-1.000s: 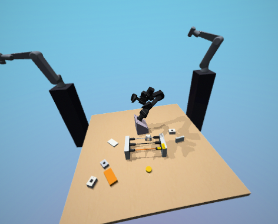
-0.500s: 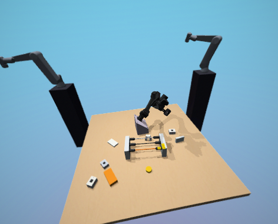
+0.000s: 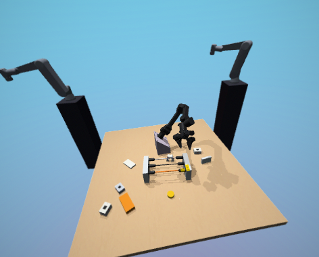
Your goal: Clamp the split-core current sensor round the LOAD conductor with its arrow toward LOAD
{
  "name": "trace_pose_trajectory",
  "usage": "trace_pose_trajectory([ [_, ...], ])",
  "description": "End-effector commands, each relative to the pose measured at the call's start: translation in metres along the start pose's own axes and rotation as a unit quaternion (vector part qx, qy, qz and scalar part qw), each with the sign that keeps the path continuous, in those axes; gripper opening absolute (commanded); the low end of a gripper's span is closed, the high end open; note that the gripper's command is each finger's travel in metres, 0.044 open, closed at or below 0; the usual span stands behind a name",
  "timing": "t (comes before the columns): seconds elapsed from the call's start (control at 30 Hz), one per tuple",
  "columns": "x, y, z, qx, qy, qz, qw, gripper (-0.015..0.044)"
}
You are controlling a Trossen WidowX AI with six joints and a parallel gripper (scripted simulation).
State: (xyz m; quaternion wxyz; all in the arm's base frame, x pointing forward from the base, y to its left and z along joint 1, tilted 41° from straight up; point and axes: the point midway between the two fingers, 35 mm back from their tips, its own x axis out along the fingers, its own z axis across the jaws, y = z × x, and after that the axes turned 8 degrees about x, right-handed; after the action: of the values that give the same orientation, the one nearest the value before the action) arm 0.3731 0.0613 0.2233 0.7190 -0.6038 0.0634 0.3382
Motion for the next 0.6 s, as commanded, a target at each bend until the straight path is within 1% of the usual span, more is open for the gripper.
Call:
trace_pose_trajectory([
  [0.0, 0.030, 0.025, 0.012, 0.039, -0.089, 0.114, 0.989, 0.0440],
  [0.13, 0.051, 0.049, 0.024, 0.104, -0.176, 0.212, 0.956, 0.0440],
  [0.2, 0.057, 0.055, 0.028, 0.128, -0.203, 0.239, 0.941, 0.0440],
  [0.57, 0.057, 0.055, 0.028, 0.132, -0.206, 0.242, 0.939, 0.0440],
])
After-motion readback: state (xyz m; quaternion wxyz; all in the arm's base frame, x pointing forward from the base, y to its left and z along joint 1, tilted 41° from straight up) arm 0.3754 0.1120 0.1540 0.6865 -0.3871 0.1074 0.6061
